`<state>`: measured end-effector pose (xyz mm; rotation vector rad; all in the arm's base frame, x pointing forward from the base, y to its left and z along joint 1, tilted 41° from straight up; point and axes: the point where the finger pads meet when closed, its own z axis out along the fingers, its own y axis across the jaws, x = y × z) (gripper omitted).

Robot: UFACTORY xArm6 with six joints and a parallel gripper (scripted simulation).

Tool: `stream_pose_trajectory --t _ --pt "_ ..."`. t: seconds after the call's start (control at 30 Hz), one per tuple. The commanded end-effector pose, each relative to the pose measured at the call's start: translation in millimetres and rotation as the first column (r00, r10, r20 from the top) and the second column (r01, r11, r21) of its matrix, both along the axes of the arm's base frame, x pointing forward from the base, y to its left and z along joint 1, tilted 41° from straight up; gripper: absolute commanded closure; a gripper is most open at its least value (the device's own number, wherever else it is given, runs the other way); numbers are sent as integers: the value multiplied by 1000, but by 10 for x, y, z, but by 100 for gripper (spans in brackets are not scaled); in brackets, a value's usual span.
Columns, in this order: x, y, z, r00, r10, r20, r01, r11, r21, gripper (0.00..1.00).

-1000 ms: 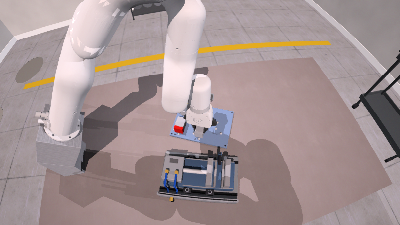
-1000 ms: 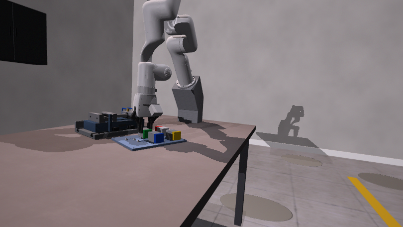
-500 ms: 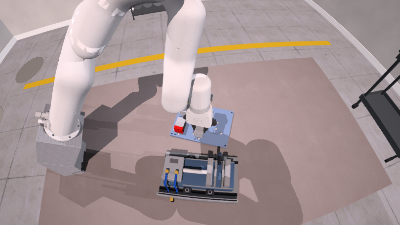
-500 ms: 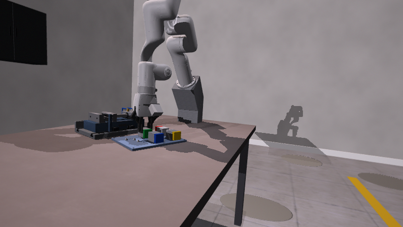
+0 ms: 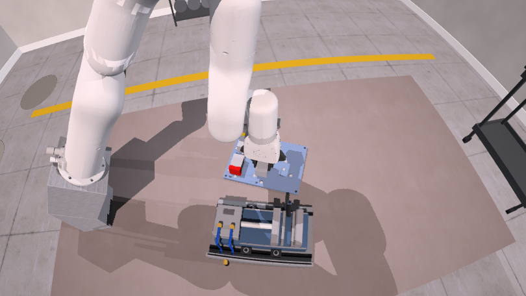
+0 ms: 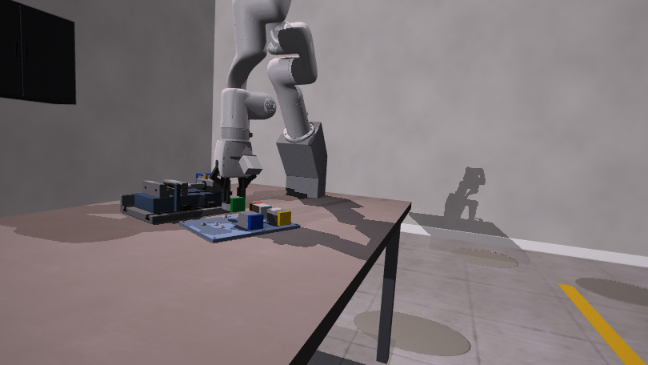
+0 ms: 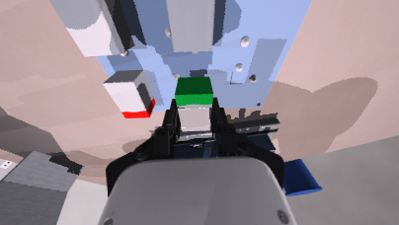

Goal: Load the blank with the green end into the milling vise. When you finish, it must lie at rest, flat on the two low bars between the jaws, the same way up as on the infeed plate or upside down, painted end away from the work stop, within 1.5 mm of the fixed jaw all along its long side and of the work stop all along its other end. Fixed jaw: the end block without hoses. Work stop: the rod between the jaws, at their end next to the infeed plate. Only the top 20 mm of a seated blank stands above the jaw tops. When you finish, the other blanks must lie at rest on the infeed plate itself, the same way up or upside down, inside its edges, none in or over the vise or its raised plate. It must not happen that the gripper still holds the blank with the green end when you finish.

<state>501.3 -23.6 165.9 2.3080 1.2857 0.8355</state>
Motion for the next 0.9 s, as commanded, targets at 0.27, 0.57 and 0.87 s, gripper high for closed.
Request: stream_pose_trajectory --t 0.27,0.57,0.87 --pt "-187 14 238 1000 -9 -3 9 1000 -11 100" --pt "-218 14 274 1000 6 6 -6 1000 6 100" --pt "-374 26 456 1000 -9 -3 9 1000 -11 100"
